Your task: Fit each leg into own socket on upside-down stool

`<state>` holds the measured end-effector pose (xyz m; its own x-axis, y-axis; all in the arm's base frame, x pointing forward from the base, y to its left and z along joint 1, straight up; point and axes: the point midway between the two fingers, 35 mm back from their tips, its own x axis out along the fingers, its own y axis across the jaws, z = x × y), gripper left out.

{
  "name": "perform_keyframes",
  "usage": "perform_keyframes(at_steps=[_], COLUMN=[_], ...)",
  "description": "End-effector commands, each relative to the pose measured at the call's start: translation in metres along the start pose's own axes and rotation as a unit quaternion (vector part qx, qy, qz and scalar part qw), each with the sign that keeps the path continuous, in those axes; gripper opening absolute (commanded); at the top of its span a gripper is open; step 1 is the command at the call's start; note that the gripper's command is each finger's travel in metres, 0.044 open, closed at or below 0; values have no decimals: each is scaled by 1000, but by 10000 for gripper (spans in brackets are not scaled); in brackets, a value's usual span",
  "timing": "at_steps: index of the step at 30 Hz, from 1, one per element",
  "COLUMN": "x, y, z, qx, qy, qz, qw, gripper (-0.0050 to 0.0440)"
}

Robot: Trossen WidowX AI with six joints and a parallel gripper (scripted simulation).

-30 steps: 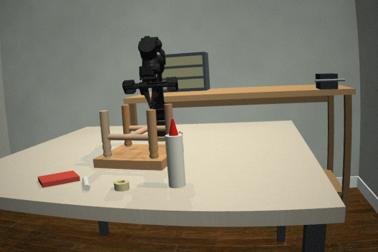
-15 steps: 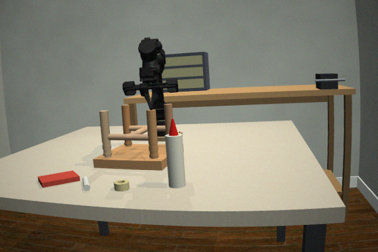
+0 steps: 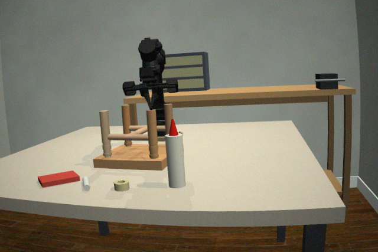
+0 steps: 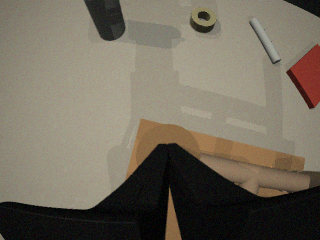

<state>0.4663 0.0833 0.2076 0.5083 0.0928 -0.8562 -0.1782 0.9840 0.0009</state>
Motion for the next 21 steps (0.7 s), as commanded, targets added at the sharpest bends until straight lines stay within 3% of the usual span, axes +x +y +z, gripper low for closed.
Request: perform_keyframes(at_steps=[1,21], x=[6,8], y=[-1,-1], z=[-6,-7], qx=[1,1], qy=[9,9], qz=[-2,-2], qw=[1000,1000], gripper=[0,0])
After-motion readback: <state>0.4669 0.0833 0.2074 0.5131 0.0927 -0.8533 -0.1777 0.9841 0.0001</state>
